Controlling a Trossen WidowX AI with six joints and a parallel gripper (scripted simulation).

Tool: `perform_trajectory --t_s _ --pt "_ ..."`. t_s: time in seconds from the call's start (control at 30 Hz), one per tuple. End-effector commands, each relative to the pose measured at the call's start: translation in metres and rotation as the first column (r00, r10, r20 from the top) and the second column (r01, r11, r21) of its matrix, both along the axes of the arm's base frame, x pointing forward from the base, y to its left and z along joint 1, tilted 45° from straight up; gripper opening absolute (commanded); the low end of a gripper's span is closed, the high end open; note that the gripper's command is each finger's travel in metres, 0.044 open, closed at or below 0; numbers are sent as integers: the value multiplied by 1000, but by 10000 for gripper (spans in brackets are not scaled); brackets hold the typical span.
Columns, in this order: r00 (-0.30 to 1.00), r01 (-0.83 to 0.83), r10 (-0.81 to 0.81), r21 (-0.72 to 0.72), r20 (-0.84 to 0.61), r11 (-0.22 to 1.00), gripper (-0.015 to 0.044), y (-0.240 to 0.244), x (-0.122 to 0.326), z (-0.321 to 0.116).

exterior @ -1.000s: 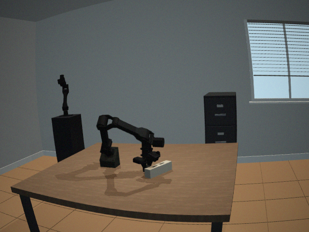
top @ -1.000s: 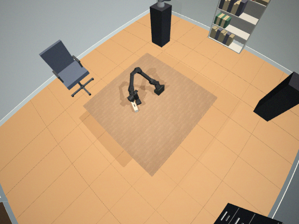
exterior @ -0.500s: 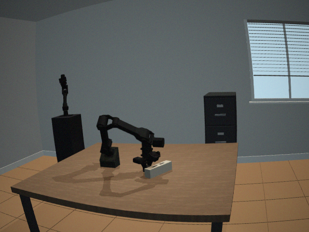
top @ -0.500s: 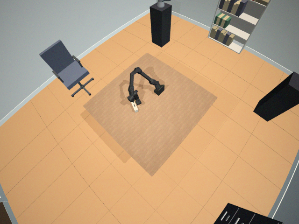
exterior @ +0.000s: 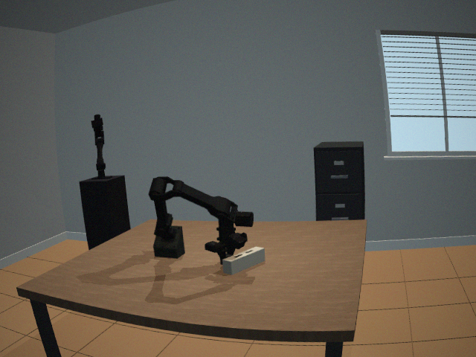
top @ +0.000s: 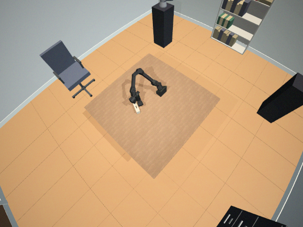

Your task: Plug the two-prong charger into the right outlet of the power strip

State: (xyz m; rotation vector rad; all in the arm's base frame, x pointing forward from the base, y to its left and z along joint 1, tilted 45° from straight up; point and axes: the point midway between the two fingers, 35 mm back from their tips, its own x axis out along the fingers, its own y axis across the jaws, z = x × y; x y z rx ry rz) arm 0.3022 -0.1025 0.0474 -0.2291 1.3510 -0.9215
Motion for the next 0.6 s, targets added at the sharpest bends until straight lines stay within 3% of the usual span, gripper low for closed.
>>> perform_trajectory --t_s 0.0,0.57 --pt "1000 -3 3 -3 -2 1000 0 0 1 1" --pt "1000 -3 3 -3 -2 1000 0 -1 4 2"
